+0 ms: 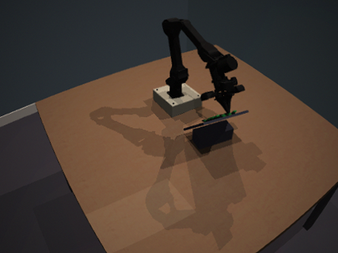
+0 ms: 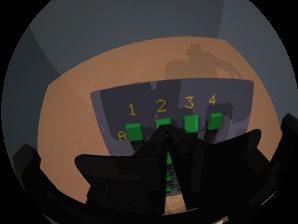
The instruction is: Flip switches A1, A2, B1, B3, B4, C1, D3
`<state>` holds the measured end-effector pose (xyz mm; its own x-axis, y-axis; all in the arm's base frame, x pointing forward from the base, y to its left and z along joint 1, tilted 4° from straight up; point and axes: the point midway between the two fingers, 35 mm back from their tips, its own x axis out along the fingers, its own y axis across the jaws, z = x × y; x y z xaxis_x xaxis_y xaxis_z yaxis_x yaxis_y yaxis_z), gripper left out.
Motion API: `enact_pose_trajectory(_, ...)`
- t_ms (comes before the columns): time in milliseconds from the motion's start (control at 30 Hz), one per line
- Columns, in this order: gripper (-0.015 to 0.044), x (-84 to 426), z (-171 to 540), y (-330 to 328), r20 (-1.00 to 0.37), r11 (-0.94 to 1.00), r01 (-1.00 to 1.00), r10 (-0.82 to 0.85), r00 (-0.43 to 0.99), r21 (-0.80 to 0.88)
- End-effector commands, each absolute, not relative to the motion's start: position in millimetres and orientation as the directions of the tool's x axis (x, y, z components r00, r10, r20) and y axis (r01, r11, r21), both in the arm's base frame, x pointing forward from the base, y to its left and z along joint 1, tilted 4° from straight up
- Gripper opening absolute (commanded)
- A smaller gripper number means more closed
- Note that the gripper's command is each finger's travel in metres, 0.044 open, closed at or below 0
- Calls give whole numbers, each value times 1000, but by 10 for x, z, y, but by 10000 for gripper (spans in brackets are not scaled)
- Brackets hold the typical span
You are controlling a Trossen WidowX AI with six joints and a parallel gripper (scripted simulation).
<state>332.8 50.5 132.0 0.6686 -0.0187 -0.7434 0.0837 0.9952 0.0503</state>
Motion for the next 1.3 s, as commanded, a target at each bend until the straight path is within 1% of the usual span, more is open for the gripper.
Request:
enact_pose_trajectory(0,0,3216,1459,518,-738,995,83,-19,674,50)
enact_pose_trajectory(133,0,2901,1755,524,-729,996,77,-16,684,50)
enact_pose_trajectory(300,0,2885,1768,523,-729,996,77,-16,685,50)
enact_pose_trajectory(367,0,2844,1726,566,-730,996,78,-16,683,51)
enact_pose_trajectory(567,0,2490,1389,849,-732,996,77,-14,682,54)
enact_pose_trajectory(700,0,2493,1364,857,-730,996,77,-14,683,54)
enact_pose_trajectory(833,0,2701,1132,853,-713,996,77,-16,701,54)
enact_pose_trajectory(1267,0,2781,1043,847,-712,996,77,-16,702,53)
